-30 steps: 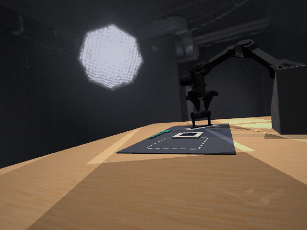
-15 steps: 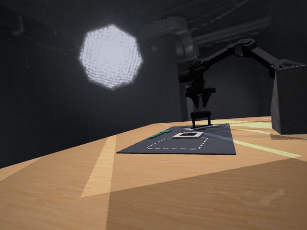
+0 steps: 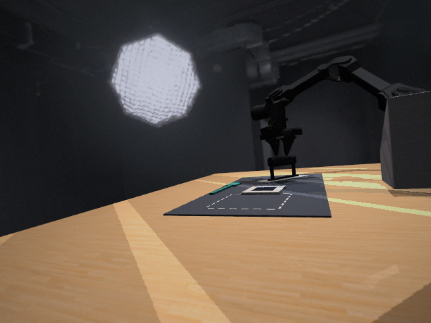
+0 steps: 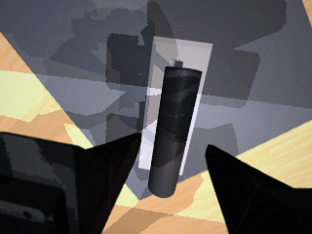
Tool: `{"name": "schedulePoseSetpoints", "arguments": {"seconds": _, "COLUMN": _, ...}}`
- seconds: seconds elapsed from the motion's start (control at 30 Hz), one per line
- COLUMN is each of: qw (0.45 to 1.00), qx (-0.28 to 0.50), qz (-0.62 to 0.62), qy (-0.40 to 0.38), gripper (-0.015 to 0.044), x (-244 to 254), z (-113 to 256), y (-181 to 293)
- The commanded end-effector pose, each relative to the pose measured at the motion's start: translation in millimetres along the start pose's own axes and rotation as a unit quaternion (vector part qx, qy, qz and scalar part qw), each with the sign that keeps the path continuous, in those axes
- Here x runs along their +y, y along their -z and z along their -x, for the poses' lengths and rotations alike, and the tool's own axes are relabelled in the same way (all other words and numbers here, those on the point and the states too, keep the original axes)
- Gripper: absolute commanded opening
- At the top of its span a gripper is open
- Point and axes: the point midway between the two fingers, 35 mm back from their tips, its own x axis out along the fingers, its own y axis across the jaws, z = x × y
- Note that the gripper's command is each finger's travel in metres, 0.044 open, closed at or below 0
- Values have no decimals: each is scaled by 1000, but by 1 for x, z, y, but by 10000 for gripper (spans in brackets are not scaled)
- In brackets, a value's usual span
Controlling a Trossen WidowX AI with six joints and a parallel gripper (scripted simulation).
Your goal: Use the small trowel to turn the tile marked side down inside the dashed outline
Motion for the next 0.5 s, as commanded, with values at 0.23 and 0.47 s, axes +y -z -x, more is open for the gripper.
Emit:
{"name": "schedulePoseSetpoints", "arguments": {"seconds": 0.23, "qw": 1000, "qx": 0, "qz": 2, "qy": -2, "gripper": 270, "x": 1, "z": -20, "y": 0}}
{"name": "schedulePoseSetpoints", "arguments": {"seconds": 0.47, "qw": 1000, "qx": 0, "qz": 2, "qy": -2, "gripper": 244, "x": 1, "z": -27, "y": 1}}
